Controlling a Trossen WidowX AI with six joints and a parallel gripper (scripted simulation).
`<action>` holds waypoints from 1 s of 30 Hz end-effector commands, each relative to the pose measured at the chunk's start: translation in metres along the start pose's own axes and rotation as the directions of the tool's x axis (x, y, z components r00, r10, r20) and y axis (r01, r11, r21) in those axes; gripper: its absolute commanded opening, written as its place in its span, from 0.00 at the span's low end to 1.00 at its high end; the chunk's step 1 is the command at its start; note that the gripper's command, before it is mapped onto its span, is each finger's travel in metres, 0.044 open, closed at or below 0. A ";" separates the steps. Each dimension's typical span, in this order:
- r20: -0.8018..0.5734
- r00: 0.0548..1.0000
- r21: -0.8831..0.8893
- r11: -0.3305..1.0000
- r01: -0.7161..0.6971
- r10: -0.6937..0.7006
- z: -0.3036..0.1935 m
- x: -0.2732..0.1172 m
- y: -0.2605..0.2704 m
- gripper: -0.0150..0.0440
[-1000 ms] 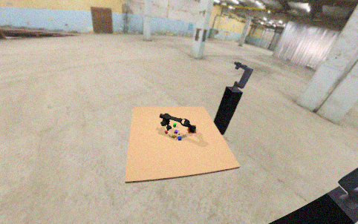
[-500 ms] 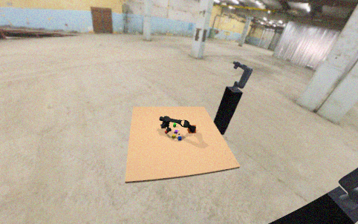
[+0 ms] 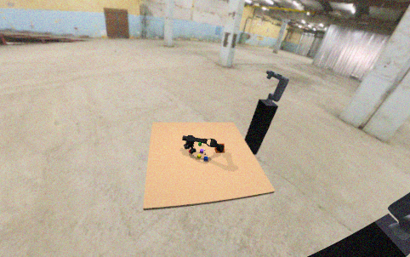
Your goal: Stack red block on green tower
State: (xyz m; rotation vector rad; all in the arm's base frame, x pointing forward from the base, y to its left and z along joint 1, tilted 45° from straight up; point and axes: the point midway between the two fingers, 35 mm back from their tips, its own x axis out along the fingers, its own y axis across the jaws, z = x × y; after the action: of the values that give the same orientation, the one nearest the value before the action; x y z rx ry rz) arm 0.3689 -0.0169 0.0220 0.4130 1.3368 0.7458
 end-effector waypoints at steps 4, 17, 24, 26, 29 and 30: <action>0.002 1.000 0.010 1.000 -0.008 0.008 -0.002 0.008 0.001 1.00; 0.002 1.000 0.010 1.000 -0.008 0.008 -0.002 0.008 0.001 0.91; 0.002 1.000 0.010 1.000 -0.008 0.008 -0.002 0.008 0.001 0.60; 0.002 1.000 0.010 1.000 -0.008 0.008 -0.002 0.008 0.001 0.51; 0.002 1.000 0.010 1.000 -0.008 0.008 -0.002 0.008 0.001 0.48; 0.002 1.000 0.010 1.000 -0.008 0.008 -0.002 0.008 0.001 0.47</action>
State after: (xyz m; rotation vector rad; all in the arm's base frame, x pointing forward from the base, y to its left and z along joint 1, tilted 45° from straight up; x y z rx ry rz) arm 0.3677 -0.0118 0.0166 0.4173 1.3385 0.7452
